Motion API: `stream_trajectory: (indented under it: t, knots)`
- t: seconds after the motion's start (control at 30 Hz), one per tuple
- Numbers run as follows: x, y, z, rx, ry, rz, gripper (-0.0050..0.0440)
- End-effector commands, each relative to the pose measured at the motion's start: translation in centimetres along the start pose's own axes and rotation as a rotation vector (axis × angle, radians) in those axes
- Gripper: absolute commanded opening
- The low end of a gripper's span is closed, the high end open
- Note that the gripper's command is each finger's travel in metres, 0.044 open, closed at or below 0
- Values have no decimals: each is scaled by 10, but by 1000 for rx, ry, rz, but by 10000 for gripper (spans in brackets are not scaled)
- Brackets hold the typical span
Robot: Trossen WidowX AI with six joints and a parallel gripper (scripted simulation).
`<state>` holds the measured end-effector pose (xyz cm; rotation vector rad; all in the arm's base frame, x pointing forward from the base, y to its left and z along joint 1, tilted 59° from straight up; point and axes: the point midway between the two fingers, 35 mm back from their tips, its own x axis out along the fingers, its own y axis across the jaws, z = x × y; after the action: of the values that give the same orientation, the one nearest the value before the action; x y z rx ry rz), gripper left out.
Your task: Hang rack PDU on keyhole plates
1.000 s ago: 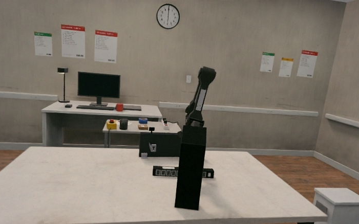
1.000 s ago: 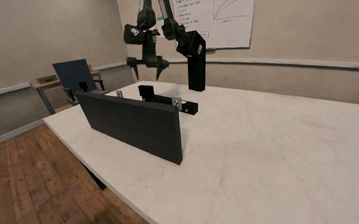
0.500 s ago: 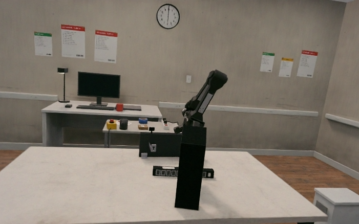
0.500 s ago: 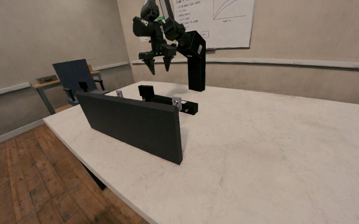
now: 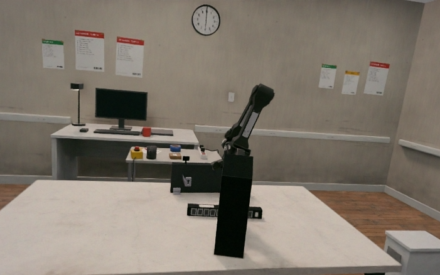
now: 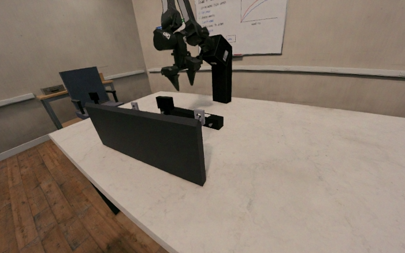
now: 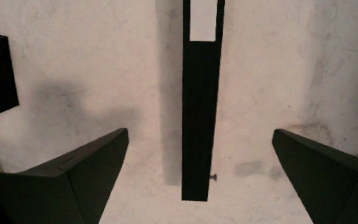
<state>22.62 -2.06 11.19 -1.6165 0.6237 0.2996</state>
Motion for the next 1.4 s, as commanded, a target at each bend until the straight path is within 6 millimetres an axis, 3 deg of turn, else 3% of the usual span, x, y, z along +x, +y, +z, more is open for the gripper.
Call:
stream_trajectory:
  t: [0.0,0.23,0.47,0.73,1.0,1.37]
  knots:
    - [20,-1,0,-5,-2,4,440]
    - [38,-4,-3,2,-2,-22,440]
    - [43,-7,-3,5,-1,-35,440]
    - [75,-9,-4,5,-1,-37,440]
    - [79,-10,-4,5,-1,-37,440]
    - [114,-13,-4,5,-1,-38,440]
